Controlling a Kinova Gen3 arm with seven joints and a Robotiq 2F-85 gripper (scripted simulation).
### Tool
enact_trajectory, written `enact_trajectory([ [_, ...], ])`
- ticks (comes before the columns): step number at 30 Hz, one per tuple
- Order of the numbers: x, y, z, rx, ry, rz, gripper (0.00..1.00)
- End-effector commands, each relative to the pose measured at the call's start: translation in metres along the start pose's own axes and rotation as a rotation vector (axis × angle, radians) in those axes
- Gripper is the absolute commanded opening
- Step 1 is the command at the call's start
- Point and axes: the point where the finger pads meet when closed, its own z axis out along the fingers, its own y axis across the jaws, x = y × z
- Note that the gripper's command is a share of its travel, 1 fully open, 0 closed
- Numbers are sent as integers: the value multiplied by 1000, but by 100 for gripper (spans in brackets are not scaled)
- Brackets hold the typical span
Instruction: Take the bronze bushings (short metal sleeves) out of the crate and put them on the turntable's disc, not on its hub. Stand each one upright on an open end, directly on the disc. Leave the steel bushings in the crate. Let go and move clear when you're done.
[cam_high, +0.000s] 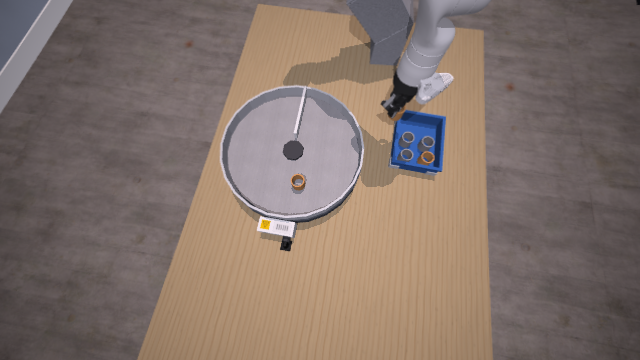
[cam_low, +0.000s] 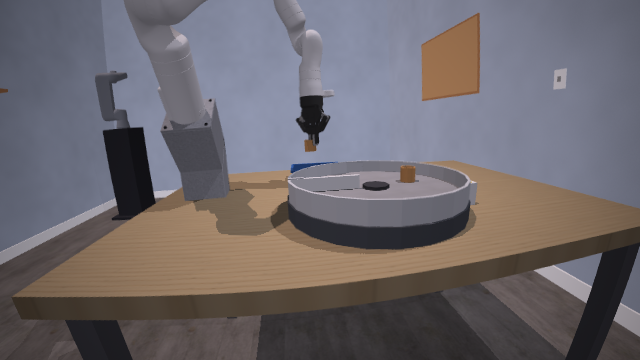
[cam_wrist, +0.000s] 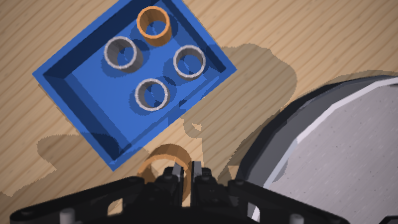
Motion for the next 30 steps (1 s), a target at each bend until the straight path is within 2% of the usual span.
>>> enact_trajectory([
  [1, -17, 23, -3, 20, -1, 31, 0],
  [8, -56, 77, -2, 20, -1, 31, 0],
  [10, -56, 77, -2, 20, -1, 31, 0],
  [20, -103, 142, -1, 20, -1, 31, 0],
  [25, -118, 163, 0, 20, -1, 31, 0],
  [30, -124, 171, 0, 20, -1, 31, 0],
])
